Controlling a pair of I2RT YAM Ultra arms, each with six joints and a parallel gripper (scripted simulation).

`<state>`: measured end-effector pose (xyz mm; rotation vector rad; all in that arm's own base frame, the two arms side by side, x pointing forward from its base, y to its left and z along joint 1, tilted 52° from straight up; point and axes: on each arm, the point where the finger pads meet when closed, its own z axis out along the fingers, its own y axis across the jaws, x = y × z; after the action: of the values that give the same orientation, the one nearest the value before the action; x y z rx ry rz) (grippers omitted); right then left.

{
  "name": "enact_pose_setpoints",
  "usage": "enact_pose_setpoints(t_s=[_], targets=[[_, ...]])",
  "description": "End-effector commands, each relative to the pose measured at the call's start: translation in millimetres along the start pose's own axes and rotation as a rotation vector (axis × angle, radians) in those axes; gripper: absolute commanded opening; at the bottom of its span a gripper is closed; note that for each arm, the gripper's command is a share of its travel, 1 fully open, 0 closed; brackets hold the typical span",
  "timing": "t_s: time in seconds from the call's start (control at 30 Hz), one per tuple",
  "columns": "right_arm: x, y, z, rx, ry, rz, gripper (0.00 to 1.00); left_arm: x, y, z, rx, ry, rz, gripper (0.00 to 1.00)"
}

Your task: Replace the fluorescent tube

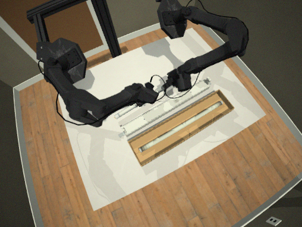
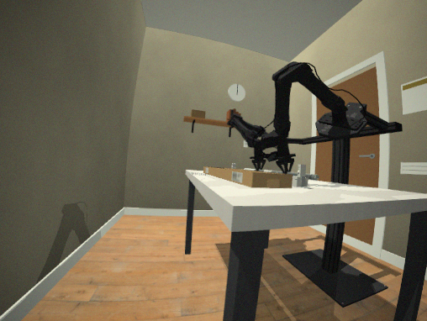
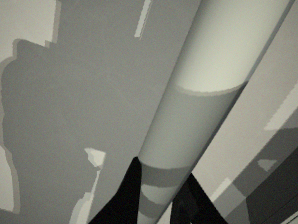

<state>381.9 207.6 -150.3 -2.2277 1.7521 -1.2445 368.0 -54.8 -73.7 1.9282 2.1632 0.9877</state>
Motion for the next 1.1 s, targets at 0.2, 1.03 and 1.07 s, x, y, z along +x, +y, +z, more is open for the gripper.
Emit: enact_pose_setpoints(t_s=[0.2,1.03,1.07], targets=[[-12.2,-1.3,-4.0,-0.015,-0.039,0.002,0.11,-13.7,-4.6,-4.6,0.016,-0.042,0.016,0.11],[-13.0,11.7,-1.9,-0.125,-0.031,-0.025,0.11,-9.2,-8.1,0.5,0.127,-0.029,0.016,0.11],[-15.9,6.3,-1.9,-0.102,-0.037,-0.014,0.11,-14.1,-0.4,-2.8,0.095,-0.042,0.011,0.11]])
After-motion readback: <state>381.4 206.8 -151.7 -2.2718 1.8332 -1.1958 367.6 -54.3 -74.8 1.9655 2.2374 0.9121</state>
